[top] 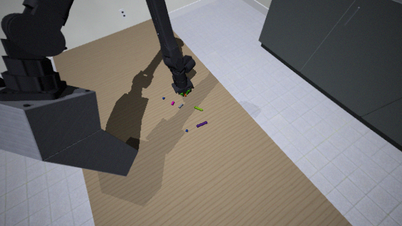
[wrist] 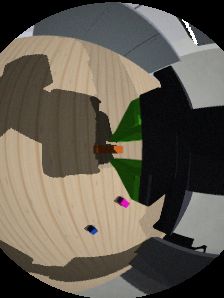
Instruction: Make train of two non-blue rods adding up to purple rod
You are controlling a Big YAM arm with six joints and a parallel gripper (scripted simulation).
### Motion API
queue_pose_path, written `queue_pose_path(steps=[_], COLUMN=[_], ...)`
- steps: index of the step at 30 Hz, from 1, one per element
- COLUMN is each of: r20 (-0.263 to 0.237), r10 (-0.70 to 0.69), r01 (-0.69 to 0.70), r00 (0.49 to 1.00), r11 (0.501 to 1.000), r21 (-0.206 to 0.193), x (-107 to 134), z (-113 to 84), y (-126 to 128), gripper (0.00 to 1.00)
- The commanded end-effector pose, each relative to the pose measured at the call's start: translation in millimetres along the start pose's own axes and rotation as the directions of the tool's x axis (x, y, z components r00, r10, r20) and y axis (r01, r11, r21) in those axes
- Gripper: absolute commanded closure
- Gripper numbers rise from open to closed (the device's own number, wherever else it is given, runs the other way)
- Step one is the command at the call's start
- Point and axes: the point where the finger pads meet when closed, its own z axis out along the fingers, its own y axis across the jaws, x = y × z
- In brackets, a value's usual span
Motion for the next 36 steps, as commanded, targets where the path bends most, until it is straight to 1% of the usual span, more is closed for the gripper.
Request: queue_pose_path(steps=[1, 10, 11, 36], r20=[0.010, 0.010, 0.010, 0.010], r10=[-0.004, -0.004, -0.004, -0.005], r01=[0.004, 0.004, 0.004, 0.005], r00=[1.000, 1.000, 1.000, 1.000], r11=[1.000, 1.000, 1.000, 1.000], r21=[-0.001, -0.001, -0.001, -0.001], x=[-6.6, -6.6, -6.6, -6.6], z=[6.2, 6.2, 6.2, 6.2], y=[5.0, 5.0, 5.0, 5.0], gripper=[0.76, 0.76, 0.96, 0.96])
